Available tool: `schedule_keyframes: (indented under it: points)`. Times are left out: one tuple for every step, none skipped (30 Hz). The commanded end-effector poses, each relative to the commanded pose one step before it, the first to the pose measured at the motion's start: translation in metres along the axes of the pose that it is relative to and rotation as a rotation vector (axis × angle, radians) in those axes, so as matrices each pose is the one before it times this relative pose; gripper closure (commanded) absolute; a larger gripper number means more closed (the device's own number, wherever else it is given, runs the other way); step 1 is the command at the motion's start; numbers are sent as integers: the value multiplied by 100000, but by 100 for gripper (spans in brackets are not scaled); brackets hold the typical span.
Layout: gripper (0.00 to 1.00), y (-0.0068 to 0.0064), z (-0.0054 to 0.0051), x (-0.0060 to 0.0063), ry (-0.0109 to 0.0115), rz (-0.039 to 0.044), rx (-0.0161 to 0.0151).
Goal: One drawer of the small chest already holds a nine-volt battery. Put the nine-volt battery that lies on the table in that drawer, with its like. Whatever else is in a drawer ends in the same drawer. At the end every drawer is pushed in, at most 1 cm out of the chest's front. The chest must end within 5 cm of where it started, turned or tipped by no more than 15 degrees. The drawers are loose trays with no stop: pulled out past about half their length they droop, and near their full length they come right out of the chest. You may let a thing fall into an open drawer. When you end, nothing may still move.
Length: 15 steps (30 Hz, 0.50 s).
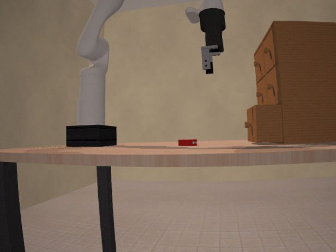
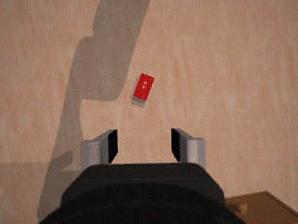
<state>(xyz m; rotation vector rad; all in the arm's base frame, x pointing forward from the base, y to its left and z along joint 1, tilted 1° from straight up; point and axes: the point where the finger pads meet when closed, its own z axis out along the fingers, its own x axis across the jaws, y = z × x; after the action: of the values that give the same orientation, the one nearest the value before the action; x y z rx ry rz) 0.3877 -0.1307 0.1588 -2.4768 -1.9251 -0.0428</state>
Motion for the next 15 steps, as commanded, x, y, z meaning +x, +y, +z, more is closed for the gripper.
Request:
schedule_keyframes:
  points:
    - [0, -1542, 2259, -13, -131, 5123, 1439]
    - [0, -438, 951, -38, 0, 2902, 0]
    - [0, -442, 962, -52, 0, 2936, 0]
    - [0, -439, 959, -65, -1, 2929, 0]
    - [0, -430, 944, -76, -1, 2883, 0]
    - [0, -415, 917, -86, 0, 2798, 0]
    - [0, -395, 879, -93, 0, 2682, 0]
    - [0, -370, 831, -98, 1, 2533, 0]
    - [0, -342, 774, -99, 3, 2357, 1]
    - [0, -311, 709, -98, 3, 2159, 1]
    - [0, -279, 637, -95, 0, 1945, 0]
    - [0, -245, 560, -91, -5, 1717, -2]
    - [0, -206, 485, -77, 7, 1469, 2]
    - [0, 0, 0, 0, 0, 0, 0]
    - [0, 0, 0, 0, 0, 0, 0]
